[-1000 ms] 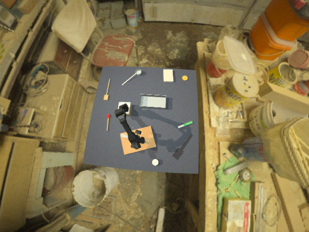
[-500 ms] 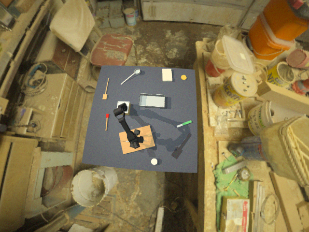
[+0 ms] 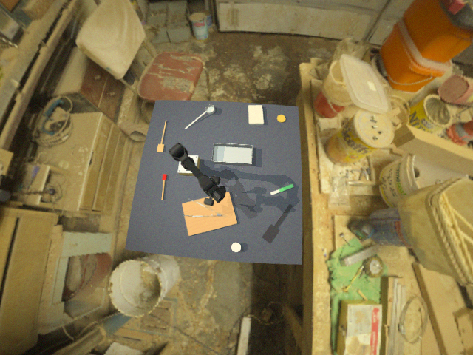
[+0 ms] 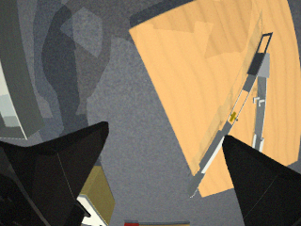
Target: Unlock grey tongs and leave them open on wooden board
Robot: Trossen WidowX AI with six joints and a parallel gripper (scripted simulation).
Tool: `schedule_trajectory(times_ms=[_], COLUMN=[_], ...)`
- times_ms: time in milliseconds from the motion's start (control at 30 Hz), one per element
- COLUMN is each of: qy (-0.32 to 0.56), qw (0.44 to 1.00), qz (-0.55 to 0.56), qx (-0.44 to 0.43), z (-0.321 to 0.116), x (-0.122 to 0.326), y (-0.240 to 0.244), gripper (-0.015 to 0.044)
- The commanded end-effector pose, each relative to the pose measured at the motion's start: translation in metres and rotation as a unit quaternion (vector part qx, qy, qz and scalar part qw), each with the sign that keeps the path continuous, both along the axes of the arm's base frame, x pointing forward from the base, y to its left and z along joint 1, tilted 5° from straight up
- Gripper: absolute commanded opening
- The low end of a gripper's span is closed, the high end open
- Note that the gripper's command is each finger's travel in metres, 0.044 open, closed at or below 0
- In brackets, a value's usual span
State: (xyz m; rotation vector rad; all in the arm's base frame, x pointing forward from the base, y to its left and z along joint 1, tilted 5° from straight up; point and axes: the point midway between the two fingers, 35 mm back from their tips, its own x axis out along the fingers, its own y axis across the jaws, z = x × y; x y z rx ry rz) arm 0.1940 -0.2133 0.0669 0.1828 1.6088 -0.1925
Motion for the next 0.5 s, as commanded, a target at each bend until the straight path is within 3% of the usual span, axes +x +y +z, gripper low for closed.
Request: schedule_trajectory(times_ms=[0,467], qy=[0.006,0.002], qw=[1.0,1.0], qz=[-0.01,-0.004], qx=[0.007,0.001], z=[0.003,0.055], x=[-0.005,-0.003], y=[0.018,0.015], gripper=[0.044,0.044])
